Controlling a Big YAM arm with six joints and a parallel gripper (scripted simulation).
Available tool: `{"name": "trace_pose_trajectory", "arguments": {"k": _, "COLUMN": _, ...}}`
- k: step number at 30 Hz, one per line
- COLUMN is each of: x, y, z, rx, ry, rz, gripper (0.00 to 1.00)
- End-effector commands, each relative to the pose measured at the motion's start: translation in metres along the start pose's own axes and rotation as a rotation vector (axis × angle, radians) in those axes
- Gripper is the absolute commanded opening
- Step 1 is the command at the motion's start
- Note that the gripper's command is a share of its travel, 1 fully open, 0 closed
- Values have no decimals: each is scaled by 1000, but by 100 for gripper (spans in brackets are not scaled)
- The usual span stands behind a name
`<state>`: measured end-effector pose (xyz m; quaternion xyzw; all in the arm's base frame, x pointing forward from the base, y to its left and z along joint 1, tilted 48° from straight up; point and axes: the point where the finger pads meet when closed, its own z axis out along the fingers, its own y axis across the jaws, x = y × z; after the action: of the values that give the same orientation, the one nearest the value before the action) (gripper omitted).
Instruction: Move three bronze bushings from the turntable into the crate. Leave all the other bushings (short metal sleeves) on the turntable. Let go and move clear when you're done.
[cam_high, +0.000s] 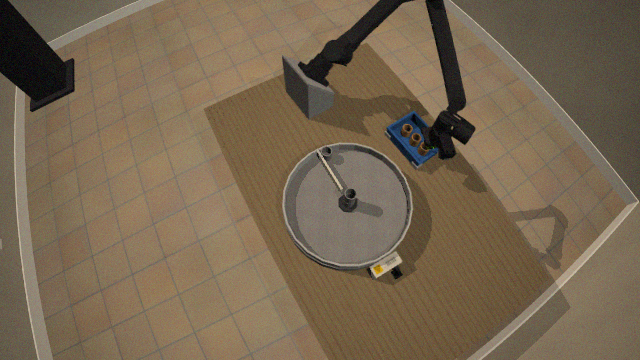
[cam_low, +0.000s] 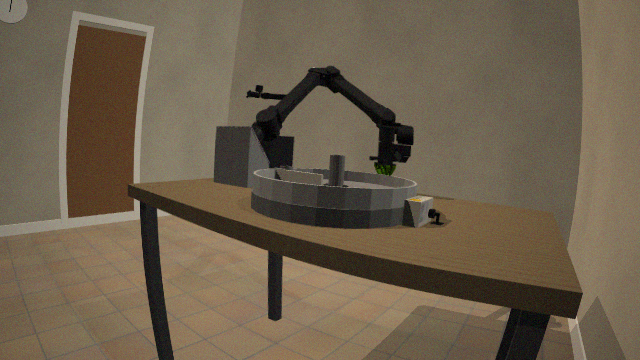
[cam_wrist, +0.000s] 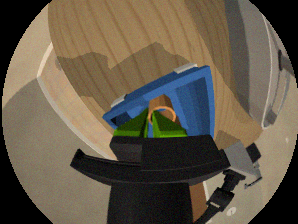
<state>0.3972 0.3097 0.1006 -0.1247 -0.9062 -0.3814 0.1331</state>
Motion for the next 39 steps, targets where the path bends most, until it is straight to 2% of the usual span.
{"name": "trace_pose_trajectory", "arguments": {"k": 1, "x": -1, "y": -2, "z": 5, "rx": 7, "ry": 4, "rz": 11, "gripper": 0}}
{"name": "trace_pose_trajectory", "arguments": {"k": 8, "x": -1, "y": -2, "z": 5, "rx": 7, "ry": 4, "rz": 11, "gripper": 0}}
{"name": "trace_pose_trajectory", "arguments": {"k": 9, "x": -1, "y": -2, "z": 5, "rx": 7, "ry": 4, "rz": 11, "gripper": 16}}
{"name": "trace_pose_trajectory", "arguments": {"k": 39, "x": -1, "y": -2, "z": 5, "rx": 7, "ry": 4, "rz": 11, "gripper": 16}}
